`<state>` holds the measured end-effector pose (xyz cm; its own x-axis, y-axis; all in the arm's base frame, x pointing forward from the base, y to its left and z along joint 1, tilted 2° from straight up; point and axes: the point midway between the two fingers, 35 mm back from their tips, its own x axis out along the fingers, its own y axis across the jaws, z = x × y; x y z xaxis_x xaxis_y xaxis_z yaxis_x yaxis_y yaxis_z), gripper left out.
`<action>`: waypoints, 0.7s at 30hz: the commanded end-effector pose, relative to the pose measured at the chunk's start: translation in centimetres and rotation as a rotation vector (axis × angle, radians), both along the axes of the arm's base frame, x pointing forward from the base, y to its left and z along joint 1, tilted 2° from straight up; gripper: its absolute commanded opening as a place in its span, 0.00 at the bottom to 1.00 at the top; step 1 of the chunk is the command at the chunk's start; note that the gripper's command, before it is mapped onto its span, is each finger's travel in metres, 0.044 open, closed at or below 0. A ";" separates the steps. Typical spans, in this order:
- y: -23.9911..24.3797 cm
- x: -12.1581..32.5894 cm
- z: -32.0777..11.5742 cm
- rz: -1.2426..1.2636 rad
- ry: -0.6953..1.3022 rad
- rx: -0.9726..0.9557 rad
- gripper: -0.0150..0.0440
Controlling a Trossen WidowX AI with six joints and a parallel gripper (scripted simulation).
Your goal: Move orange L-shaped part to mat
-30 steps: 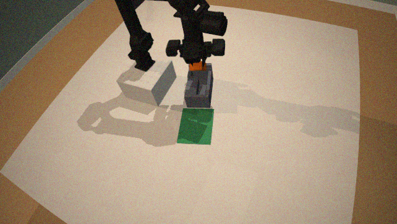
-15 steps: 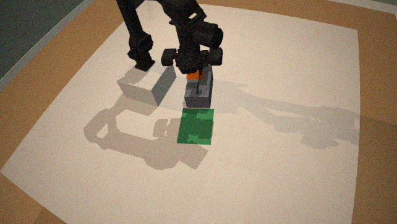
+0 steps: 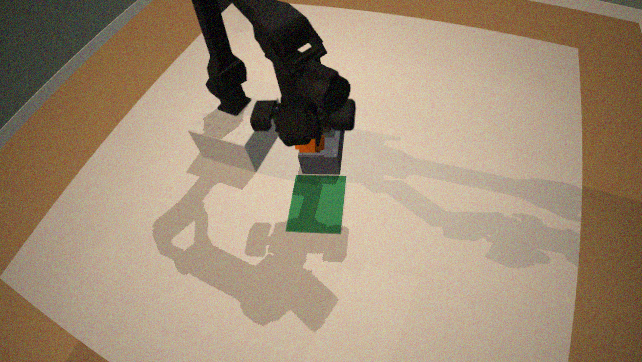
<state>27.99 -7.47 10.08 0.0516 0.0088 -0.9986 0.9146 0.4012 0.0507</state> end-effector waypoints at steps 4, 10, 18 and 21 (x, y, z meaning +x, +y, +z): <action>-2.9 1.1 -0.1 0.003 0.001 0.003 0.25; -5.2 2.0 0.0 0.003 0.001 0.000 0.25; -5.5 2.1 -0.3 0.003 0.001 0.000 0.25; -5.5 2.2 -0.7 0.003 0.001 0.000 0.25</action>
<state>30.02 -12.92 9.98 0.0538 0.0036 -0.9985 0.9148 0.4006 0.0507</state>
